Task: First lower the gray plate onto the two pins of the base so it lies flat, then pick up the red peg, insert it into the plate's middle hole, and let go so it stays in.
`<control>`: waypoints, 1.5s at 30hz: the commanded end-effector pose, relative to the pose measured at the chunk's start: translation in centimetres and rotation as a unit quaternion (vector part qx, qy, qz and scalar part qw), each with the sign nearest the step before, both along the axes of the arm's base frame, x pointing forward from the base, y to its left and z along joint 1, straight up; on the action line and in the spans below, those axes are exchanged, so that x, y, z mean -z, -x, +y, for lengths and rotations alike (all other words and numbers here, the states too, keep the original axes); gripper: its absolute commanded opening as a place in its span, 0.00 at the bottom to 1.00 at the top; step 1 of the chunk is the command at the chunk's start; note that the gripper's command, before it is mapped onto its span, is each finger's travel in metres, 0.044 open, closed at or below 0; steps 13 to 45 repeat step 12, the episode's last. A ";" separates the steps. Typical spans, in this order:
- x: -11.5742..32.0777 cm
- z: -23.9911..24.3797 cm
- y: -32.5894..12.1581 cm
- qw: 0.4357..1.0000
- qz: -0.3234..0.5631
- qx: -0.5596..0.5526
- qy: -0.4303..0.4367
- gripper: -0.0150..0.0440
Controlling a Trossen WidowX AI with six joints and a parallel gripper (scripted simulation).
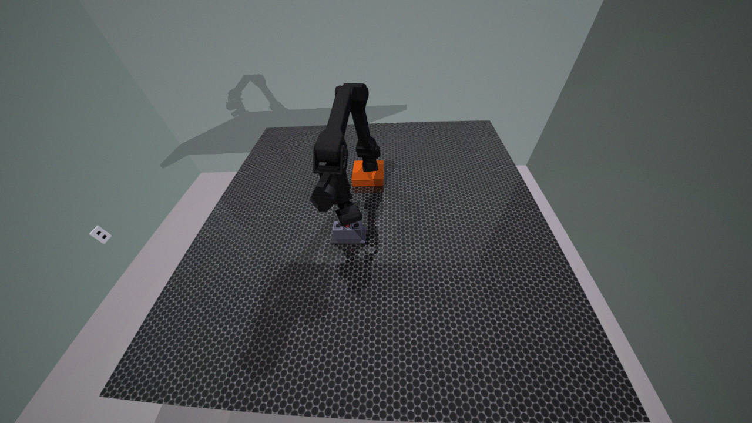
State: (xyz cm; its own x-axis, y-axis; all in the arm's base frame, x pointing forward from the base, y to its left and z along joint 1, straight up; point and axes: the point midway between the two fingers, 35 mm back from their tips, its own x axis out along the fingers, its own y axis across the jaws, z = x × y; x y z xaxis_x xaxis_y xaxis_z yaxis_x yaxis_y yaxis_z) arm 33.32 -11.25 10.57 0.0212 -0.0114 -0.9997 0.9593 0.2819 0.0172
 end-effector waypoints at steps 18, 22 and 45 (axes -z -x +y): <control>-1.0 0.0 0.1 1.000 -0.001 -0.001 0.000 0.51; -1.0 0.0 0.1 1.000 -0.001 -0.001 0.000 0.51; -1.0 0.0 0.1 1.000 -0.001 -0.001 0.000 0.51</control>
